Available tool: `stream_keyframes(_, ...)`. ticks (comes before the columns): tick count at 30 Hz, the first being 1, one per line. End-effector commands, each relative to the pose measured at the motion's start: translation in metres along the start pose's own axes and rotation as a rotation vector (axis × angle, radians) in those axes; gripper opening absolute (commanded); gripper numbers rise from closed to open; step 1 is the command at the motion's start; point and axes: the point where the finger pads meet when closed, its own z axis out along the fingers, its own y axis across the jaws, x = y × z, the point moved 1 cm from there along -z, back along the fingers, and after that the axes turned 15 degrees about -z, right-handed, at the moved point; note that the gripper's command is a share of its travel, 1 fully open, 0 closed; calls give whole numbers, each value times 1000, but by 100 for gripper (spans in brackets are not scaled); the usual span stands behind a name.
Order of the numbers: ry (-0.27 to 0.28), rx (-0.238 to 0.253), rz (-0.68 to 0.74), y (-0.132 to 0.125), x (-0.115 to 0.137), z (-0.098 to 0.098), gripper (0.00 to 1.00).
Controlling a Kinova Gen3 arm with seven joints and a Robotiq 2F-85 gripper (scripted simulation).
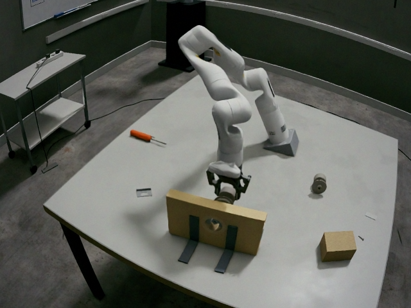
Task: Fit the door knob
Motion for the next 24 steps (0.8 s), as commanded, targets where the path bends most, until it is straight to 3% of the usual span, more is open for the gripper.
stream_keyframes(1, 2, 0, 0, 0, 1, -1, 63)
stream_keyframes(24, 2, 0, 0, 1, 5, -1, 63)
